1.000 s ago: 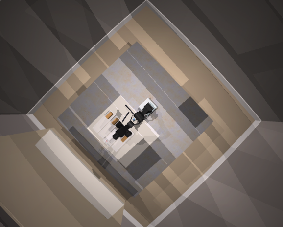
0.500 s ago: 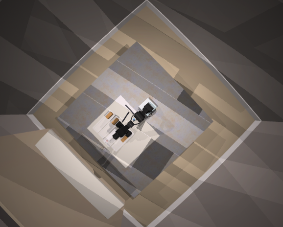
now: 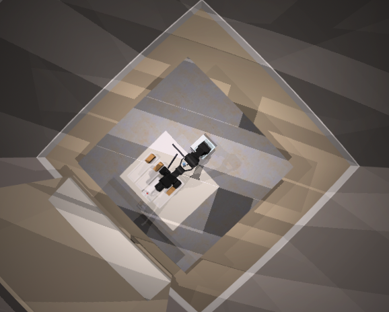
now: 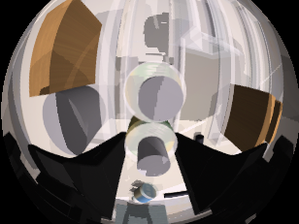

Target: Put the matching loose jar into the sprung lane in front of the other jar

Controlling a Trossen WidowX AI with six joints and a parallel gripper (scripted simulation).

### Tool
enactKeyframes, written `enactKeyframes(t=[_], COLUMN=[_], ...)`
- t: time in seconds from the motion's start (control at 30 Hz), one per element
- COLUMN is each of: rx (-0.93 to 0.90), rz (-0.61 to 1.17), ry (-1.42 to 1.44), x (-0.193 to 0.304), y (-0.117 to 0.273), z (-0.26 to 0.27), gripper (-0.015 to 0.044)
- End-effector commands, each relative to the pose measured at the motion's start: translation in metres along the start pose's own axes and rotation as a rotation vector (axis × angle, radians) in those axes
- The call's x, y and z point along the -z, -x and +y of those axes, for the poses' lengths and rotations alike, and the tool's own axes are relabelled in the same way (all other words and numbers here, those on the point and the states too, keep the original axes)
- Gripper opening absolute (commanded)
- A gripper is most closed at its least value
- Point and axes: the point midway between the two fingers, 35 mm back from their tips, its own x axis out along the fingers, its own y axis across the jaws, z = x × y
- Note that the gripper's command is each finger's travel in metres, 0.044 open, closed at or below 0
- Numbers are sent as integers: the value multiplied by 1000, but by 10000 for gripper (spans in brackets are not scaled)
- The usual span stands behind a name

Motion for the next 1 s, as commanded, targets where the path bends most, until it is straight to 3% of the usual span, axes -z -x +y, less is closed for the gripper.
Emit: enactKeyframes(t=[0.0, 0.5, 0.87, 0.97], rx=[2, 2, 2, 2], rz=[-13, -12, -12, -12], ry=[-2, -2, -2, -2], x=[-2, 2, 1, 1], y=[0, 0, 0, 1], z=[0, 0, 0, 0], gripper=[0, 0, 289, 294])
